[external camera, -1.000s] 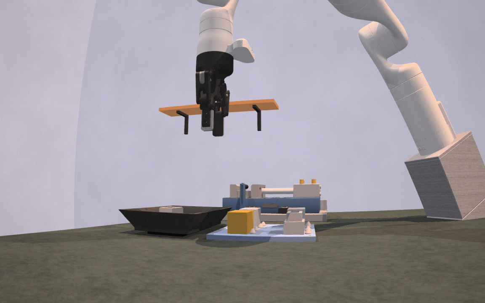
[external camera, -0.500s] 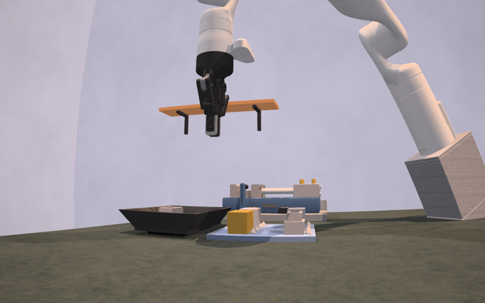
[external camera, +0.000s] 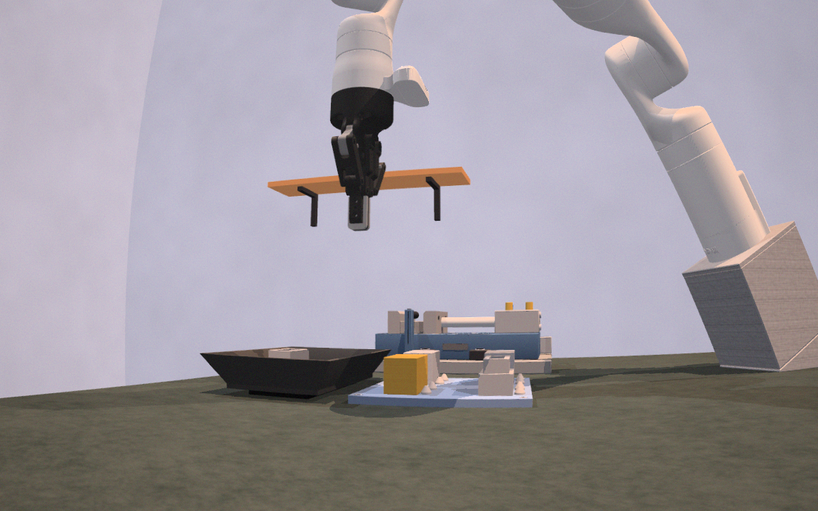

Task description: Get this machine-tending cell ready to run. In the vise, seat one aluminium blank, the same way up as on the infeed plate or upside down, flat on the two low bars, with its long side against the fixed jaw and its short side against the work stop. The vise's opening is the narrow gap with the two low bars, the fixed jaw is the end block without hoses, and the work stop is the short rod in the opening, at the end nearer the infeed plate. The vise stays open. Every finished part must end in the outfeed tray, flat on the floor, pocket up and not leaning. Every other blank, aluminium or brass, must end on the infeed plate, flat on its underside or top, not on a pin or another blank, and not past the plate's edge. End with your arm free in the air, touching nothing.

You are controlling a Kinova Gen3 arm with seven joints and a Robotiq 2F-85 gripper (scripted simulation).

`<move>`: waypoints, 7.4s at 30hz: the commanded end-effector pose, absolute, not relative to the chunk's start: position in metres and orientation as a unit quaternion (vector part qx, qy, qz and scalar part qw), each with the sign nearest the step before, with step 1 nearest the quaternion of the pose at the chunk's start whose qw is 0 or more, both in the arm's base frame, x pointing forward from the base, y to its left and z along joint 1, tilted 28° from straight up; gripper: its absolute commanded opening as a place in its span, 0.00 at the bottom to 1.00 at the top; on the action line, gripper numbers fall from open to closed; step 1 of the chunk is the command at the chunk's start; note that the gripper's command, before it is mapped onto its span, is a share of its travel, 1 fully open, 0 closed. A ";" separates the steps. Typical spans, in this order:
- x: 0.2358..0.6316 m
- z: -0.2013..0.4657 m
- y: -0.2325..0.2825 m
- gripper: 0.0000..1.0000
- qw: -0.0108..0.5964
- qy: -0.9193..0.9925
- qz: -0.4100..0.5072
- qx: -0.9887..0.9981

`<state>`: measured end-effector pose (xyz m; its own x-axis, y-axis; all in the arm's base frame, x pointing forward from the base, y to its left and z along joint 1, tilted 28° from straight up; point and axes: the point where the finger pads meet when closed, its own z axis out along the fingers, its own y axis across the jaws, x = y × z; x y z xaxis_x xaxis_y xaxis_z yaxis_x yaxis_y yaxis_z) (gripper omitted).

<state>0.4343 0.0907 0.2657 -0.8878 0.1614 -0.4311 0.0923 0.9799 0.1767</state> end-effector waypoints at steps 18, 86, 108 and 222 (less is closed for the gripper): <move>0.445 0.245 0.093 0.00 0.228 0.969 0.076 0.066; 0.465 0.206 0.098 0.00 0.228 0.969 0.076 0.066; 0.461 0.215 0.097 0.00 0.228 0.969 0.076 0.066; 0.606 0.289 0.079 0.00 0.228 0.969 0.075 0.066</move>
